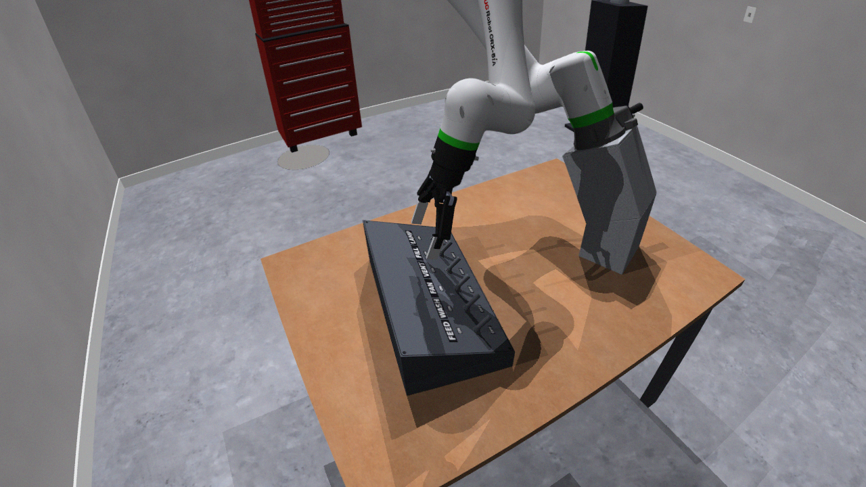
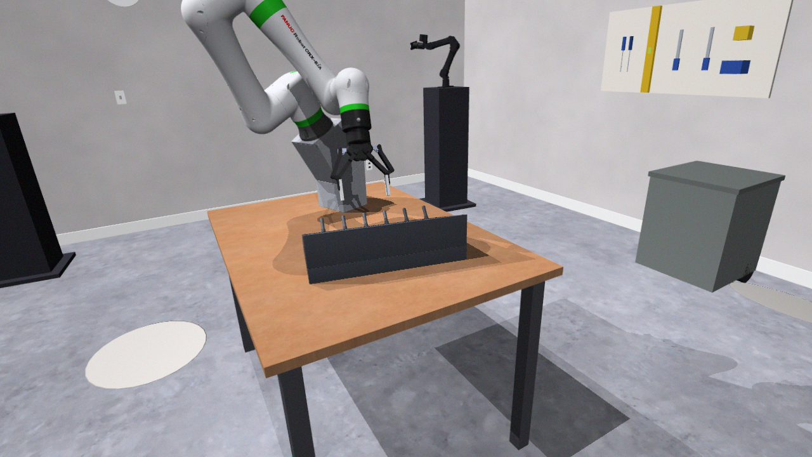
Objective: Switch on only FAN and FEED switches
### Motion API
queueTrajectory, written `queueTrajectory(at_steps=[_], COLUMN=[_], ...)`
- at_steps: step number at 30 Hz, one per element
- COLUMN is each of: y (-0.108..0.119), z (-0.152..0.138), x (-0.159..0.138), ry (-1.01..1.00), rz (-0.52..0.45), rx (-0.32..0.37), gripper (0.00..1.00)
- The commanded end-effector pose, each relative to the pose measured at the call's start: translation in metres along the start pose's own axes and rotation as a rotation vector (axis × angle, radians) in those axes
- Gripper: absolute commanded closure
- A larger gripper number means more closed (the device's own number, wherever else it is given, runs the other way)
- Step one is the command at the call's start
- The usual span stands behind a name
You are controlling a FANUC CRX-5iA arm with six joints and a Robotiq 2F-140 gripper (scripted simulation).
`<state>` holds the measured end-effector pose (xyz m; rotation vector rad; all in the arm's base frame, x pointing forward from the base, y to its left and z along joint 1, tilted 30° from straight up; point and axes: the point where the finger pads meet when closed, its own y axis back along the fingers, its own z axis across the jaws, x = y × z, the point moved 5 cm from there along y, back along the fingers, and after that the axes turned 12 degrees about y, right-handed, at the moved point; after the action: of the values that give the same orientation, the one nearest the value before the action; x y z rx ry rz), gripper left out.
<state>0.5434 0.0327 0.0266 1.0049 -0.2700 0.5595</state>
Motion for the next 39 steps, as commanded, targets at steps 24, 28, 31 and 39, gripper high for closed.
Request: queueTrajectory(at_steps=[24,28,31,39], y=[0.0,0.0,0.0,0.0], z=[0.064,0.066,0.066,0.066], x=[-0.014,-0.014,-0.014,-0.014], ry=[0.0,0.0,0.0,0.0], rz=[0.0,0.0,0.0,0.0], rx=[0.0,0.0,0.0,0.0], gripper=[0.0,0.0,0.0,0.0])
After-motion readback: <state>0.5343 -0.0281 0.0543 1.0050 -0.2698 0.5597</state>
